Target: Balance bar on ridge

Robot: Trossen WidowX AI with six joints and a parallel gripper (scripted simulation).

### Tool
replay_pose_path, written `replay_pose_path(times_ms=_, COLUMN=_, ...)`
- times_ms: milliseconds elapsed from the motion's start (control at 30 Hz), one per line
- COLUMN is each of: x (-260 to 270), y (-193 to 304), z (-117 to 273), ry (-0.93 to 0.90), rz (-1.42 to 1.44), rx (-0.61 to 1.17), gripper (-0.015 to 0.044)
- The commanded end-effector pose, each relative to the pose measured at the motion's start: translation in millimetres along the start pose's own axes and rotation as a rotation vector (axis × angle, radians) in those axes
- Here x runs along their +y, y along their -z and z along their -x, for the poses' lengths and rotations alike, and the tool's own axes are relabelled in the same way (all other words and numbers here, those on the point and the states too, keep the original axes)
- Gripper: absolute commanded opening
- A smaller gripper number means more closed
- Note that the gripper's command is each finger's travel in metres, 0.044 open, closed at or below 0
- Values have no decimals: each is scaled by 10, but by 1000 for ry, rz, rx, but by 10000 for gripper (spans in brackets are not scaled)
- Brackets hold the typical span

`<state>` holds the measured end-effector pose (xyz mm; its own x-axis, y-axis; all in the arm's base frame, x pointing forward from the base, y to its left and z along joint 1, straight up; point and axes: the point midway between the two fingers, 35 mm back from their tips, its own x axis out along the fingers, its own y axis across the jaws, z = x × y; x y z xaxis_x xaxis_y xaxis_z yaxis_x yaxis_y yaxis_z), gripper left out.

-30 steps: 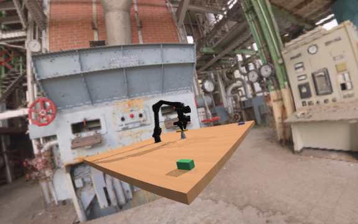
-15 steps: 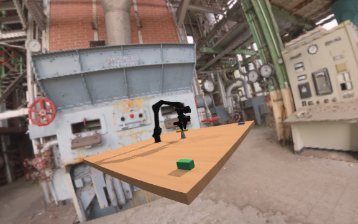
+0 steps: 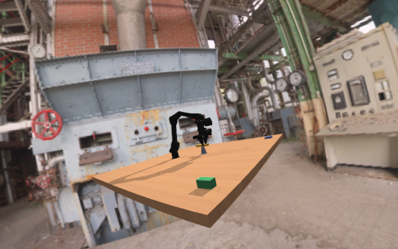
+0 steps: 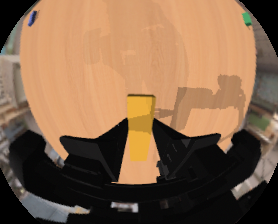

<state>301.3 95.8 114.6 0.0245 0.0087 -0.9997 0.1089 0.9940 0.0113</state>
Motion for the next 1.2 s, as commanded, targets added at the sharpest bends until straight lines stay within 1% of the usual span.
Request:
replay_pose_path(times_ms=0, x=0, y=-4, z=-3, ry=1, rz=0, rx=-1, gripper=0)
replay_pose_path(times_ms=1133, x=0, y=0, z=0, ry=0, rz=0, rx=0, gripper=0)
replay_pose_path(times_ms=1167, x=0, y=0, z=0, ry=0, rz=0, rx=0, gripper=26)
